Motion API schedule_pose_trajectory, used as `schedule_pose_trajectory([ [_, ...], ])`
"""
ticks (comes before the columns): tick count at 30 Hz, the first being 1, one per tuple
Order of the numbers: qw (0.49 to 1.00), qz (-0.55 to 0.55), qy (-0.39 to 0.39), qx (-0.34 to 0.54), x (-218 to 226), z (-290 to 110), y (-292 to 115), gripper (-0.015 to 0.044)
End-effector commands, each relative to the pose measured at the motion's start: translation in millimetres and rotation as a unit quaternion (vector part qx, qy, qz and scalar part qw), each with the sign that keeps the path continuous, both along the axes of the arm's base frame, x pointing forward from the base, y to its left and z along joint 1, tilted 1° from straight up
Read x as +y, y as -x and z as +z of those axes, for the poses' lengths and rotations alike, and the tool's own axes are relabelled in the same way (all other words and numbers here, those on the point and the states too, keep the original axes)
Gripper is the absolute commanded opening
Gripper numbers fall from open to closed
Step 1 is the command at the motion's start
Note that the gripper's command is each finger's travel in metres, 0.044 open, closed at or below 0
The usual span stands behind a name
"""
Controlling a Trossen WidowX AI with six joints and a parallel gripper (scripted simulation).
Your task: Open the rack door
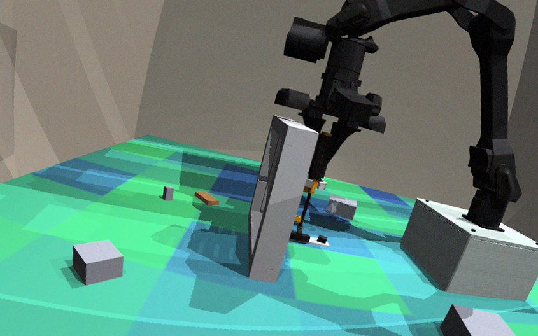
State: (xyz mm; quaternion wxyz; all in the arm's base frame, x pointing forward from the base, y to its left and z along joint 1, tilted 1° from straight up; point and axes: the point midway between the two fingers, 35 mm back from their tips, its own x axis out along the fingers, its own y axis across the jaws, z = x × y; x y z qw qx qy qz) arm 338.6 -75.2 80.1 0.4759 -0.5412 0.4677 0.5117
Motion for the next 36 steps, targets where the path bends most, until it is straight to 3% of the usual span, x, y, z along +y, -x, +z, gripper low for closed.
schedule_pose_trajectory([
  [1,1.000,-0.028,-0.003,0.000,2,-1,3,0.0025],
  [36,0.934,-0.356,-0.016,-0.003,33,-4,50,0.0025],
])
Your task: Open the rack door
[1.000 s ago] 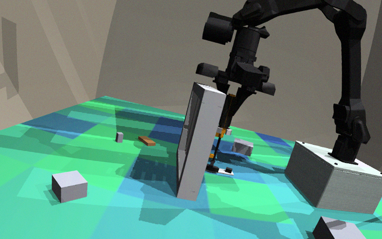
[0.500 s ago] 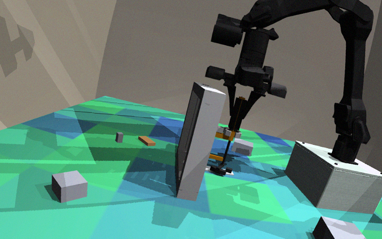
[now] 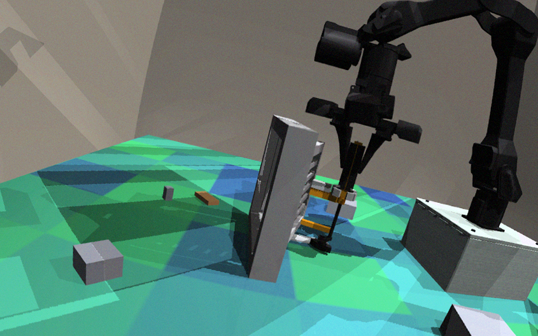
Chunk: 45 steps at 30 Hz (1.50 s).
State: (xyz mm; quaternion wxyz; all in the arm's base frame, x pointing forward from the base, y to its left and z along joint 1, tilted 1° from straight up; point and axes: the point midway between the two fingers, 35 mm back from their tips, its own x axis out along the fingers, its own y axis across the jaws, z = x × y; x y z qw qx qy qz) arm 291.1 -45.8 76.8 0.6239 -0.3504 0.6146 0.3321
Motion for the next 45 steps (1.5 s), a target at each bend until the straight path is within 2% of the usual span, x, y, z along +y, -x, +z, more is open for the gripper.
schedule_pose_trajectory([
  [1,0.999,-0.036,-0.003,-0.005,6,0,4,0.0025],
  [23,0.981,-0.194,-0.009,-0.006,45,-2,32,0.0025],
  [45,0.942,-0.337,-0.015,-0.006,89,-3,46,0.0025],
])
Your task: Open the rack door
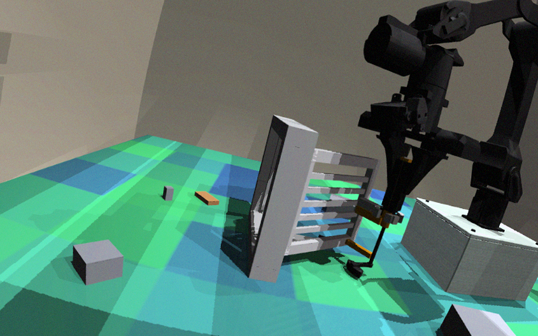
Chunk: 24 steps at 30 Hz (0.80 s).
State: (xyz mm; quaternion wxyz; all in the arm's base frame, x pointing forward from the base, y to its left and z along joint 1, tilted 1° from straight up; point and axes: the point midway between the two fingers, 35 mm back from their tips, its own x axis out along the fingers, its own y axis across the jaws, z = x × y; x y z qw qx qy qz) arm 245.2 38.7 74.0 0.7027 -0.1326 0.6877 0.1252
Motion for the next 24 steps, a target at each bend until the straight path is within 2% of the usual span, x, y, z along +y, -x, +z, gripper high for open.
schedule_pose_trajectory([
  [1,1.000,-0.030,-0.002,-0.003,6,0,0,0.0025],
  [24,0.984,-0.180,-0.008,-0.004,53,0,0,0.0025],
])
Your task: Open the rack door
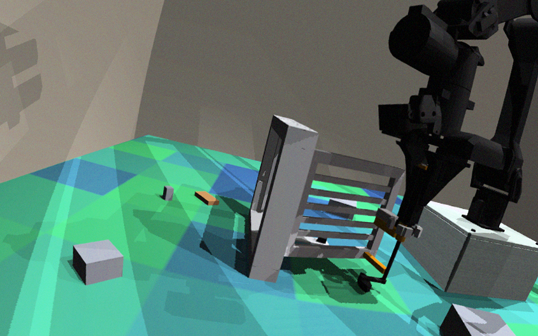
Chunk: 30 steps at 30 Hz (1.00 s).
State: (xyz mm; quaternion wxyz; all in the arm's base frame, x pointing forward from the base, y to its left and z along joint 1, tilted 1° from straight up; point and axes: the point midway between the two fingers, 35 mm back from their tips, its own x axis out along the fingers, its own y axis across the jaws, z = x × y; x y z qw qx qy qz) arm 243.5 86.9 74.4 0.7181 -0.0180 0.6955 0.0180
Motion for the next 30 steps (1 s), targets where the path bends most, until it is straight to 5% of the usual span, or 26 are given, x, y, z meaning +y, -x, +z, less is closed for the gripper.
schedule_pose_trajectory([
  [1,1.000,-0.030,-0.001,0.001,7,-1,-2,0.0025],
  [30,0.990,-0.138,-0.006,0.001,40,0,-10,0.0052],
])
